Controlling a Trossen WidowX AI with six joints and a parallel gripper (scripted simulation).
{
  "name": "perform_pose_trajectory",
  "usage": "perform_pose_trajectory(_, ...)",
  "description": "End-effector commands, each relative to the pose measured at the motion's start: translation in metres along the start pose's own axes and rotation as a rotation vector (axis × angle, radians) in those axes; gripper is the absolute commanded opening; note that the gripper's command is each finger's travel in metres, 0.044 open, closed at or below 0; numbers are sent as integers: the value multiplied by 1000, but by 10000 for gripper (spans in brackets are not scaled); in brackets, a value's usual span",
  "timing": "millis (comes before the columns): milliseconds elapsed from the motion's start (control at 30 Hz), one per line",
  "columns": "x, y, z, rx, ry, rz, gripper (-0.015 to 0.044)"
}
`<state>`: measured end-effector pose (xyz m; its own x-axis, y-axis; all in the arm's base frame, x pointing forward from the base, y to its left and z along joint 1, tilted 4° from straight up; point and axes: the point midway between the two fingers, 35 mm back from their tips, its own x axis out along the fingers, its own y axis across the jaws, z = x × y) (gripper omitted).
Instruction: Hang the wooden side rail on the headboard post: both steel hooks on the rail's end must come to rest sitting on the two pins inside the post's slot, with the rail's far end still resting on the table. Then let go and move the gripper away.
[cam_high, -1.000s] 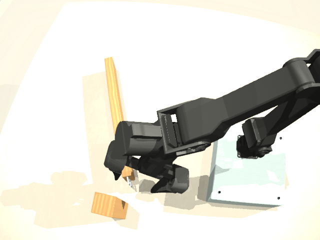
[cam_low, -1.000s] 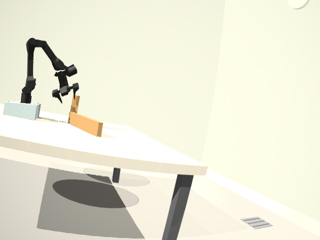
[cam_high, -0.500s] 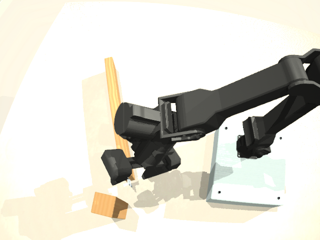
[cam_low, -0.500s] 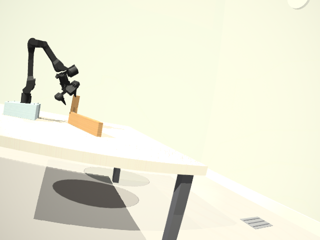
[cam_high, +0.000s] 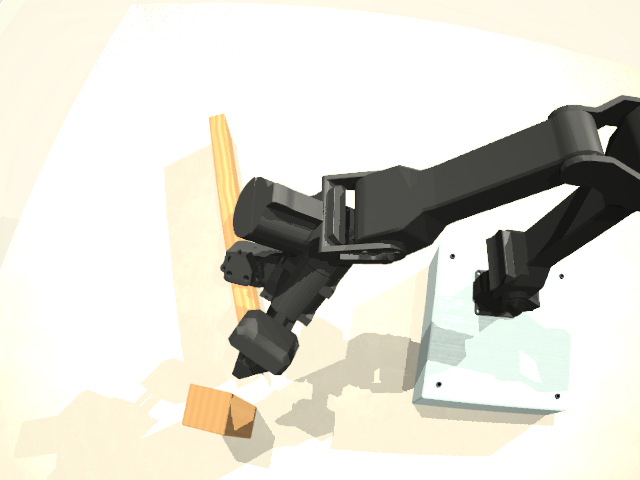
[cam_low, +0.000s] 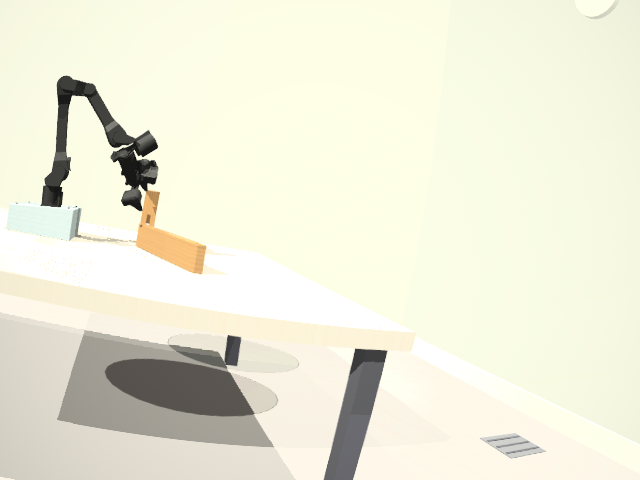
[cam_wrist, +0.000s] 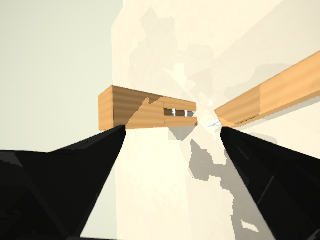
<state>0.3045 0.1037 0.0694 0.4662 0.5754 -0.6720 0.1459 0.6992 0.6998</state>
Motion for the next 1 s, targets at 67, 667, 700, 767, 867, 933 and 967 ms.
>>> perform_pose_trajectory(67, -8, -11, 4, -884, -73, 146, 440)
perform_pose_trajectory(667, -11, -13, 5, -1251, -139, 176, 440)
perform_pose_trajectory(700, -11, -13, 5, -1251, -139, 176, 440)
perform_pose_trajectory(767, -11, -13, 5, -1251, -139, 176, 440)
perform_pose_trajectory(867, -11, -13, 5, -1251, -139, 176, 440)
perform_pose_trajectory(933, -11, -13, 5, -1251, -139, 176, 440)
perform_pose_trajectory(967, -11, -13, 5, -1251, -139, 176, 440)
